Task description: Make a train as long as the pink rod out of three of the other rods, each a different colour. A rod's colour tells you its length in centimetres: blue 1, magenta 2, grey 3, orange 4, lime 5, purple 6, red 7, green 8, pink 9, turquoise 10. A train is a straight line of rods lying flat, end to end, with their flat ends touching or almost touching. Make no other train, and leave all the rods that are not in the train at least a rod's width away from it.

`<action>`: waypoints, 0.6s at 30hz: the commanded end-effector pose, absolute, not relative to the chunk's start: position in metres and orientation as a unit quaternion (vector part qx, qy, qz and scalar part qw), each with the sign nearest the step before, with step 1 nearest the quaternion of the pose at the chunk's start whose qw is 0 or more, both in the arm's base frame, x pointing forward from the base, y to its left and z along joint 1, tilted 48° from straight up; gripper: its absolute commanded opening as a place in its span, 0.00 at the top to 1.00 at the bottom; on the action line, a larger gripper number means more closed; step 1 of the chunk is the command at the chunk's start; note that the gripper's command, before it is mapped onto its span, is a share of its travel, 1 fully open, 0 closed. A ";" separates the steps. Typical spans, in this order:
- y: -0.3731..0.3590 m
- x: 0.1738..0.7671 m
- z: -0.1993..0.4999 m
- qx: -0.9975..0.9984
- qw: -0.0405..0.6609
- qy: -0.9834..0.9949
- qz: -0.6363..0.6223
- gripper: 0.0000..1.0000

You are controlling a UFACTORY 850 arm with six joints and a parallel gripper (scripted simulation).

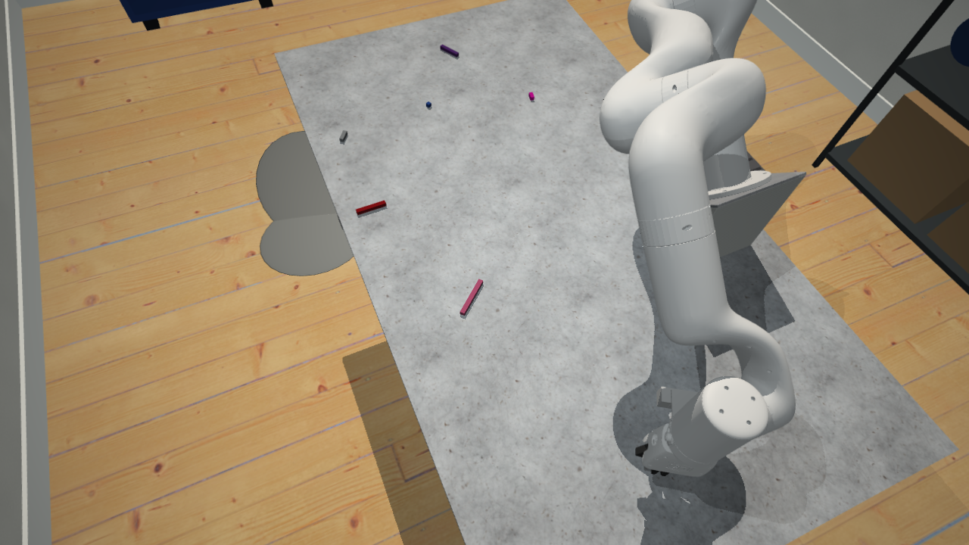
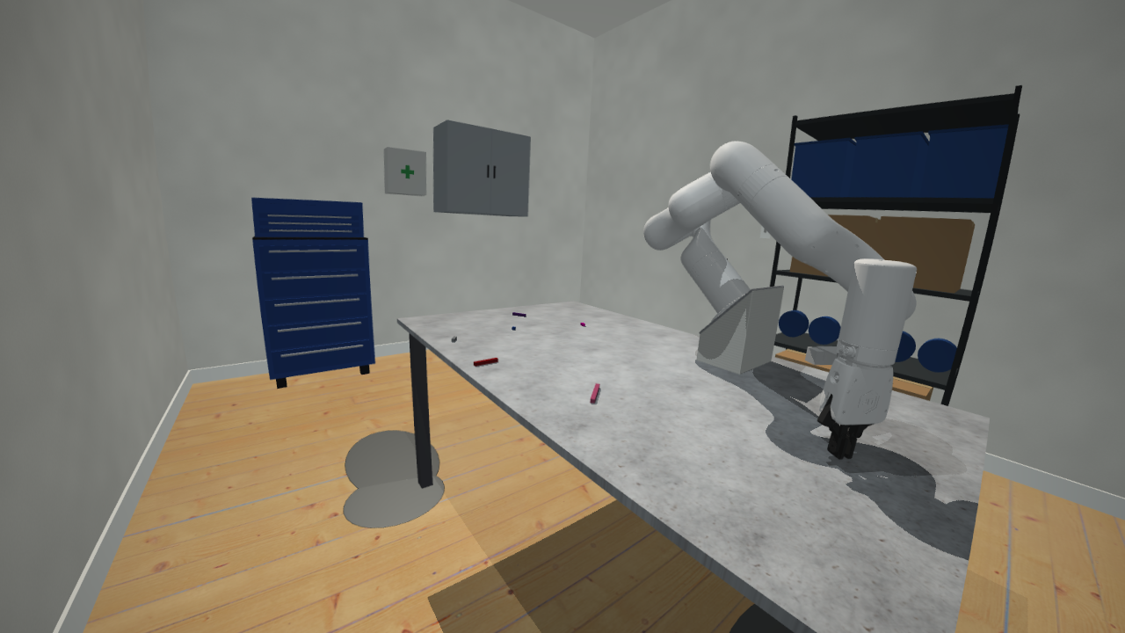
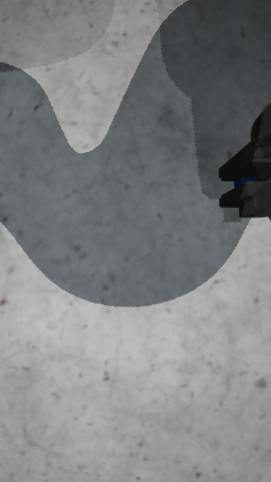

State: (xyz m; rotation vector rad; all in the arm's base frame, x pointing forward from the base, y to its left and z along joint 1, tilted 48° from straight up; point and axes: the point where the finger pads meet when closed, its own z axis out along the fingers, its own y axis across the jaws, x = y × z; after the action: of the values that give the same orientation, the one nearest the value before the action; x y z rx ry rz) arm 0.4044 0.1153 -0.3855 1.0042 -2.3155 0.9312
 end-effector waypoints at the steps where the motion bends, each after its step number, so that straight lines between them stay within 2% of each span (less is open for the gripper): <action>1: 0.139 0.410 -0.364 0.364 0.222 -0.839 0.337 0.96; 18: 0.177 0.416 -0.328 0.364 0.222 -0.839 0.337 0.96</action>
State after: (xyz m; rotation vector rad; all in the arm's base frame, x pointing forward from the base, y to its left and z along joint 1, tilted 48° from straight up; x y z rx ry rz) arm 0.4154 0.1753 -0.3301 1.0044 -2.3166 0.9313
